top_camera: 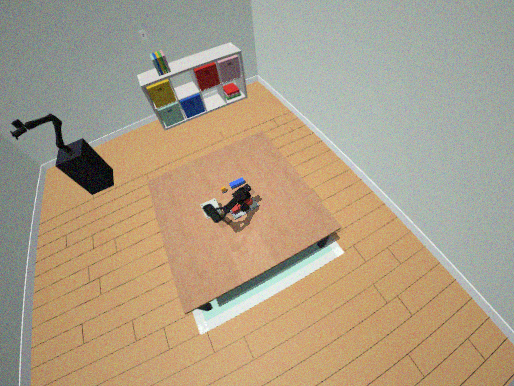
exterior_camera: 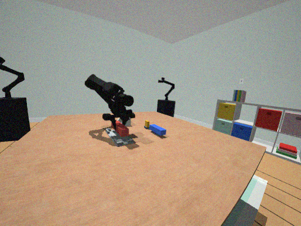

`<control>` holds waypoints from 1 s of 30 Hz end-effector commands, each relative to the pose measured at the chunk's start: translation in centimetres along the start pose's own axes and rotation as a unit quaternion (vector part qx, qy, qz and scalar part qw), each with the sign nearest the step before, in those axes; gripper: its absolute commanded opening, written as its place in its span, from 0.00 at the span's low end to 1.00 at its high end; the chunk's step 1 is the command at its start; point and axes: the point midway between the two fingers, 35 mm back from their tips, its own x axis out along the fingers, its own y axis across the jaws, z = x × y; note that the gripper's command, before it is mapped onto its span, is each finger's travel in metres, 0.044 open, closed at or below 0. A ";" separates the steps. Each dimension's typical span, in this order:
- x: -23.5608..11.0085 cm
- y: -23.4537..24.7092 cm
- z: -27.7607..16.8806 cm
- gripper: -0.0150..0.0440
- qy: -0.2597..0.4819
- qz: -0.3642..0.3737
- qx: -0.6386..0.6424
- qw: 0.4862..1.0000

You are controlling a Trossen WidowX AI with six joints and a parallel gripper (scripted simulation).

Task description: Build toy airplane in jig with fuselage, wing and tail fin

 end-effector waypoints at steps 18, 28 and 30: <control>1.0 -0.1 -0.1 0.35 0.001 -0.001 0.000 1.000; 1.0 -0.1 -0.1 0.79 0.001 -0.001 0.000 1.000; 1.0 -0.1 -0.1 0.88 0.001 -0.001 0.000 1.000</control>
